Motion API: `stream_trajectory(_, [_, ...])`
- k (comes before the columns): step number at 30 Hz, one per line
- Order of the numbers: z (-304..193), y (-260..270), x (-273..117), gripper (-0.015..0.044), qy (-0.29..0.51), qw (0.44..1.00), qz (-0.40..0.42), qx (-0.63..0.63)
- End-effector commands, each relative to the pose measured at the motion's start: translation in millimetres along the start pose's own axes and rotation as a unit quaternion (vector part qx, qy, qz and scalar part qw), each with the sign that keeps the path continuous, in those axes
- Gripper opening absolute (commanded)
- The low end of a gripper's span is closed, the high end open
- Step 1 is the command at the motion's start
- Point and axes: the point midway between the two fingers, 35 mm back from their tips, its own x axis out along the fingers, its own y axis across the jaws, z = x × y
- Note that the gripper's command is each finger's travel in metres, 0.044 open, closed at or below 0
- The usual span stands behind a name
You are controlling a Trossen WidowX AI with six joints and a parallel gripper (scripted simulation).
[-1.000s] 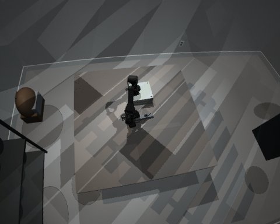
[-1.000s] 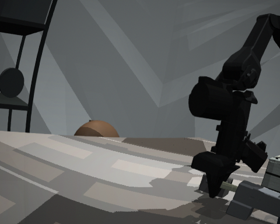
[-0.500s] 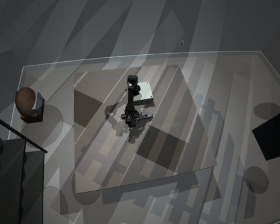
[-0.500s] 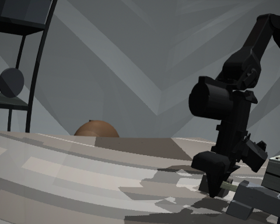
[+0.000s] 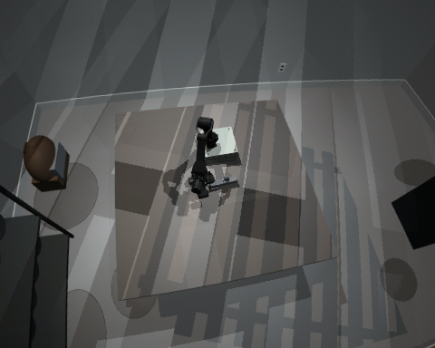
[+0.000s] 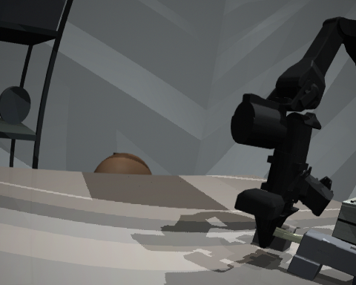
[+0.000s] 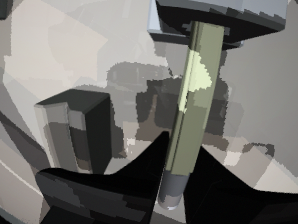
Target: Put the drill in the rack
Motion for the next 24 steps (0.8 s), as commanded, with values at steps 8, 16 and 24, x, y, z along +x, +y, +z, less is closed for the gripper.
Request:
stream_trajectory(8, [-17,-1,0,0.0,0.0,1.0,0.001,-0.002])
stream_trajectory(16, [-29,-1,-1,0.0,0.001,1.0,0.001,-0.002])
stream_trajectory(24, [-41,-1,-2,0.0,0.001,1.0,0.001,-0.002])
